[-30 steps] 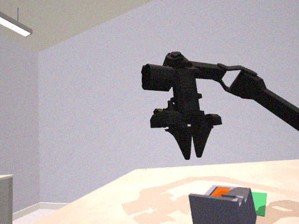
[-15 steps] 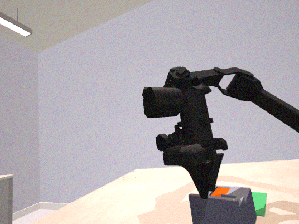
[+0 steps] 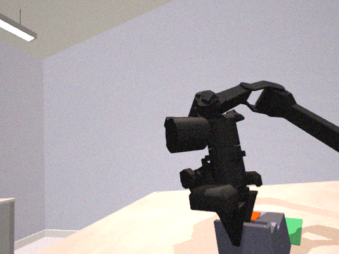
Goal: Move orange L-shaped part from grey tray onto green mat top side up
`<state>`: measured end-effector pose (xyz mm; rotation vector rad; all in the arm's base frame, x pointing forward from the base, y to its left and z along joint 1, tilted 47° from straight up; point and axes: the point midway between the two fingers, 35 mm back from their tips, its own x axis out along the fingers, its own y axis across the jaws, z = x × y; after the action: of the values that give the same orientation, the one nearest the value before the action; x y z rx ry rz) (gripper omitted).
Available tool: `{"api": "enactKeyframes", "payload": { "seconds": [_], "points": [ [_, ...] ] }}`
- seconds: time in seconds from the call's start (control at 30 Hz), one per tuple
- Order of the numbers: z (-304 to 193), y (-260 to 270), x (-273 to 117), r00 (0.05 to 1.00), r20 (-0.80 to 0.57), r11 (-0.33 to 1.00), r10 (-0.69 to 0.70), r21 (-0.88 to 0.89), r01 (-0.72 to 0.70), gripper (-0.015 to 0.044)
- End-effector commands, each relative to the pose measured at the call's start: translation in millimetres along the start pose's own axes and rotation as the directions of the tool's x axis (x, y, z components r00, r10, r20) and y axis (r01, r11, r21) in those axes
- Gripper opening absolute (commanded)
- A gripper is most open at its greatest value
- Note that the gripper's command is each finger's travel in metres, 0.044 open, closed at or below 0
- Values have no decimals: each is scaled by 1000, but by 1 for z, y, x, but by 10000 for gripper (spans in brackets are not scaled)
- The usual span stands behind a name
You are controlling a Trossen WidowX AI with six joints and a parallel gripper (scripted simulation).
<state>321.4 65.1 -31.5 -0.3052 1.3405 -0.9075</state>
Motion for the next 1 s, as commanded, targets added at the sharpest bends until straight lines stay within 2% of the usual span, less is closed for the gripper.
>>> {"api": "enactKeyframes", "payload": {
  "seconds": [0.0, 0.4, 0.97],
  "points": [
    [0, -1, 7, 1000, 5, 1000, -7, -7, 7, 180],
    [0, -2, 26, 1000, 5, 1000, -8, -7, 8, 180],
    [0, 0, 24, 1000, 2, 1000, 0, -1, 0, 180]
  ]
}}
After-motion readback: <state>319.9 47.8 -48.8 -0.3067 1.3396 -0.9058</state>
